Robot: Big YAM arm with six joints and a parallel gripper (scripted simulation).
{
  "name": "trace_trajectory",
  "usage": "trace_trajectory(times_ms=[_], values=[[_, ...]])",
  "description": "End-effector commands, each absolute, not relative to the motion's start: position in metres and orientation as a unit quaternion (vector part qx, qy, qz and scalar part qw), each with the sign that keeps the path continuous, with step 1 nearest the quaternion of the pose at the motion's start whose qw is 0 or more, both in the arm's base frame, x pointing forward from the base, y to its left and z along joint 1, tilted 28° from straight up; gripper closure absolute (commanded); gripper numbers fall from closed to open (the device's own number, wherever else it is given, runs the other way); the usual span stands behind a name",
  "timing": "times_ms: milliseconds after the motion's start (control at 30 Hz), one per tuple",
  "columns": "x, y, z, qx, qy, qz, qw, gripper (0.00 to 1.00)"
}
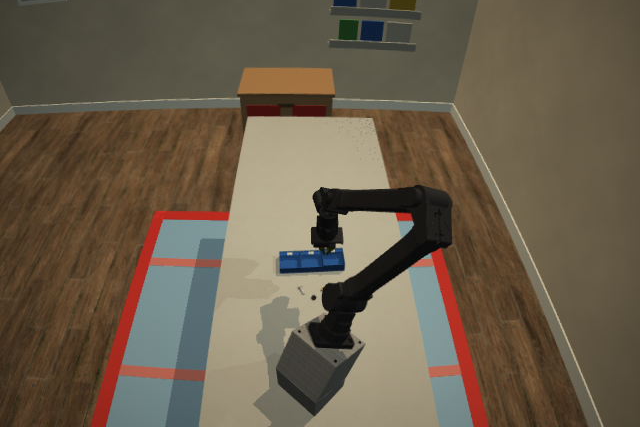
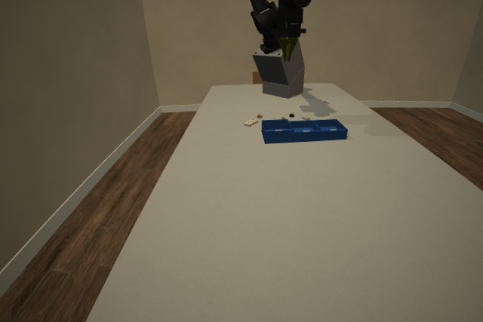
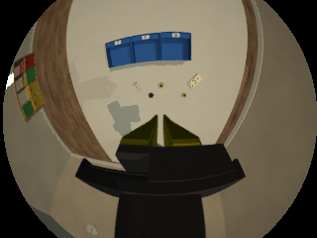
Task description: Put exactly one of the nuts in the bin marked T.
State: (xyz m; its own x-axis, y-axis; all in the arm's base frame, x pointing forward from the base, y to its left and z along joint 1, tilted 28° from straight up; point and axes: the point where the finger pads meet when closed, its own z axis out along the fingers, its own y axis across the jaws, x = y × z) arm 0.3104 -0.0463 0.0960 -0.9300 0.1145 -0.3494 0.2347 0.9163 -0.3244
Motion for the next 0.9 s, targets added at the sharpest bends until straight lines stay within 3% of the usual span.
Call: trace_trajectory(times_ms=[0,533,867], values=[[0.323,-0.044,0.108,0.092,0.963,-0.182,0.178,0.92],[0.324,-0.043,0.108,0.092,0.963,-0.182,0.178,0.92],[0.388,-0.093,0.083,0.069,0.963,-0.189,0.177,0.92]])
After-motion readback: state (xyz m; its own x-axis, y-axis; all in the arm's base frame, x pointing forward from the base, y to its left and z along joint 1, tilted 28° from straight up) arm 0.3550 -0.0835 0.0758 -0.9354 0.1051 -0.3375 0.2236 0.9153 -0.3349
